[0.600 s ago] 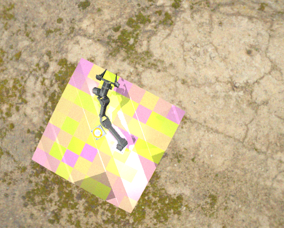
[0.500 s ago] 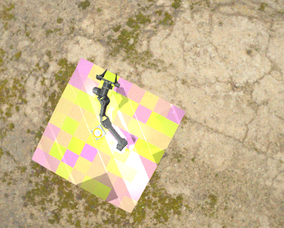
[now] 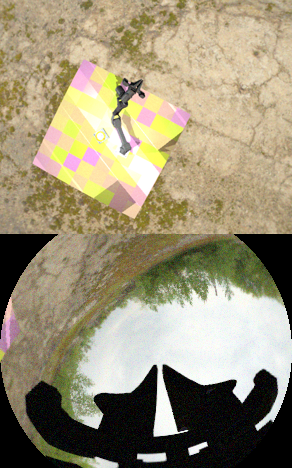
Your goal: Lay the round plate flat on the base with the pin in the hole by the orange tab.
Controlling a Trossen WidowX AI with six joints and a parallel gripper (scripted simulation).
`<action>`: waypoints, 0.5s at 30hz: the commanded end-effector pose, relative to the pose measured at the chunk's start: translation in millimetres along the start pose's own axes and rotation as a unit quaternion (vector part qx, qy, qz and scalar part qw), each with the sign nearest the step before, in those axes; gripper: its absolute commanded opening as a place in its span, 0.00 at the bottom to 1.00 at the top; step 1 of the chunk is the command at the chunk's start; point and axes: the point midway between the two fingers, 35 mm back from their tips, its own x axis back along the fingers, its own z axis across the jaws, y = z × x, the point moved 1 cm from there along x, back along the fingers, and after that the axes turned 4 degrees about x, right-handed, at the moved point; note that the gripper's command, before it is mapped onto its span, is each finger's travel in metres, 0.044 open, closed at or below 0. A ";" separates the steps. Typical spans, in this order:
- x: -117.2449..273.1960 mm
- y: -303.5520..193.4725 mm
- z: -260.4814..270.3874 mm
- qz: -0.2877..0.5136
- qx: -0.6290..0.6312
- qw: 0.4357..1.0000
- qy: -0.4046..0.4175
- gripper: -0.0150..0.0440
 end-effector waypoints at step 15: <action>30.2 -246.7 122.9 0.409 -0.060 0.909 0.047 0.25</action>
